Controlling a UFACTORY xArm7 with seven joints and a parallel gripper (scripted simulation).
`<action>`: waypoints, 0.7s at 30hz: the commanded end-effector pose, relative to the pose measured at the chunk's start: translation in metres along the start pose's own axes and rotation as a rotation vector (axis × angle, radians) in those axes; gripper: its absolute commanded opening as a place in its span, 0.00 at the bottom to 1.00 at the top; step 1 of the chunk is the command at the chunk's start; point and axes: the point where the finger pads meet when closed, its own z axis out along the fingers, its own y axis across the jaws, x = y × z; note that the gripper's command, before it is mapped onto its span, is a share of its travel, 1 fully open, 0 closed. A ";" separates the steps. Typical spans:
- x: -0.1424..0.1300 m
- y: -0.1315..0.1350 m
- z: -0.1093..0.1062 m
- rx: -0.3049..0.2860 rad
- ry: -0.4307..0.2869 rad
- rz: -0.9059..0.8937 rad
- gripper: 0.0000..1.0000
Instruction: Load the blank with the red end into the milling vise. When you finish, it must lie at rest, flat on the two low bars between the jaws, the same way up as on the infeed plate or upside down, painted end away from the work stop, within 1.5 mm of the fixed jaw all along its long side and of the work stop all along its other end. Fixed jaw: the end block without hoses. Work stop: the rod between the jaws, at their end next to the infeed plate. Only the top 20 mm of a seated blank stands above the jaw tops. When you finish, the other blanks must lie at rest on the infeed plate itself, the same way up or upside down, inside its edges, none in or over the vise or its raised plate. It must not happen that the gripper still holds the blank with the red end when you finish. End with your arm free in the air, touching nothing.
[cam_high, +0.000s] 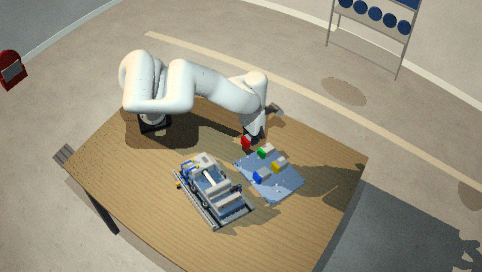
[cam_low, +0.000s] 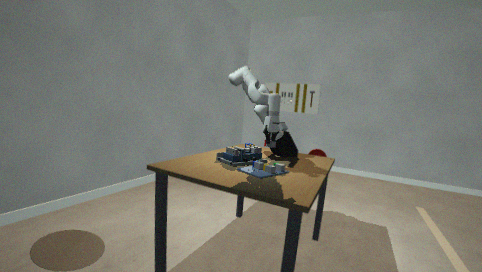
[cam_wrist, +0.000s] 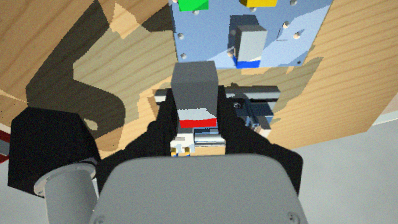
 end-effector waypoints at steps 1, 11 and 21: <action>0.001 0.001 -0.001 -0.002 0.004 0.000 0.00; 0.001 0.001 0.000 -0.002 0.004 0.012 0.00; 0.001 0.001 0.001 -0.002 0.004 0.024 0.00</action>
